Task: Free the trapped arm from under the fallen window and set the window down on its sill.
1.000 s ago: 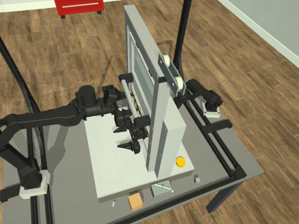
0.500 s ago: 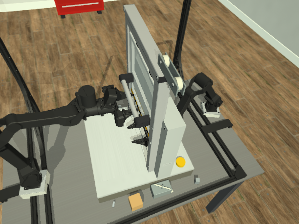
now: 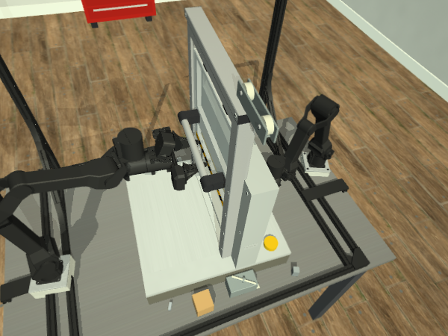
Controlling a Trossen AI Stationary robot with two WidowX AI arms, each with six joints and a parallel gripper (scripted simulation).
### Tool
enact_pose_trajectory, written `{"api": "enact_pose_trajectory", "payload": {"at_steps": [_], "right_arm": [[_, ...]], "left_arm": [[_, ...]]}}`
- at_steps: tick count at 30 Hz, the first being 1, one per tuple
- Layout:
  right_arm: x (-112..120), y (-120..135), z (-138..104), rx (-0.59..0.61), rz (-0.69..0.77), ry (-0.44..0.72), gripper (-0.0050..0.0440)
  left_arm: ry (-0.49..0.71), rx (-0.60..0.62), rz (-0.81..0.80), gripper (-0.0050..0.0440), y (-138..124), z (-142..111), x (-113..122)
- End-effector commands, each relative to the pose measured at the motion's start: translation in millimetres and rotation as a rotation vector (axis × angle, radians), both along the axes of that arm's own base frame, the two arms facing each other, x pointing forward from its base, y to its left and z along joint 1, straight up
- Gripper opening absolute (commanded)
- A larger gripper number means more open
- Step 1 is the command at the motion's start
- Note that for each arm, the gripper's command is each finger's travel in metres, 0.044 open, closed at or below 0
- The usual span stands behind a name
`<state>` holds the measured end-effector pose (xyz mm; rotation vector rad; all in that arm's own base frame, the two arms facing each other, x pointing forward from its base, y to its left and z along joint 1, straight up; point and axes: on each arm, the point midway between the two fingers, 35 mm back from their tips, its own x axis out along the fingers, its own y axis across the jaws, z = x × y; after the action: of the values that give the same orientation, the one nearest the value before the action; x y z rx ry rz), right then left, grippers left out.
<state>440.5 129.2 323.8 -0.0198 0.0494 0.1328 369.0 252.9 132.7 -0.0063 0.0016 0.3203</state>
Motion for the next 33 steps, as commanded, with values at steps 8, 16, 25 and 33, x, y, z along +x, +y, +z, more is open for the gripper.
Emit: {"api": "enact_pose_trajectory", "payload": {"at_steps": [8, 16, 25, 33], "right_arm": [[-9, -1, 54, 0.034, 0.004, -0.131, 0.04], [-9, -1, 54, 0.034, 0.004, -0.131, 0.04], [-9, -1, 54, 0.034, 0.004, -0.131, 0.04], [-9, -1, 54, 0.034, 0.004, -0.131, 0.04]], "left_arm": [[0.045, 0.01, 0.021, 0.04, 11, 30, -17], [0.126, -0.01, 0.045, 0.04, 29, 60, -21], [0.238, -0.034, 0.048, 0.04, 35, 104, -39], [0.327, -0.06, 0.039, 0.04, 23, 141, -66]]}}
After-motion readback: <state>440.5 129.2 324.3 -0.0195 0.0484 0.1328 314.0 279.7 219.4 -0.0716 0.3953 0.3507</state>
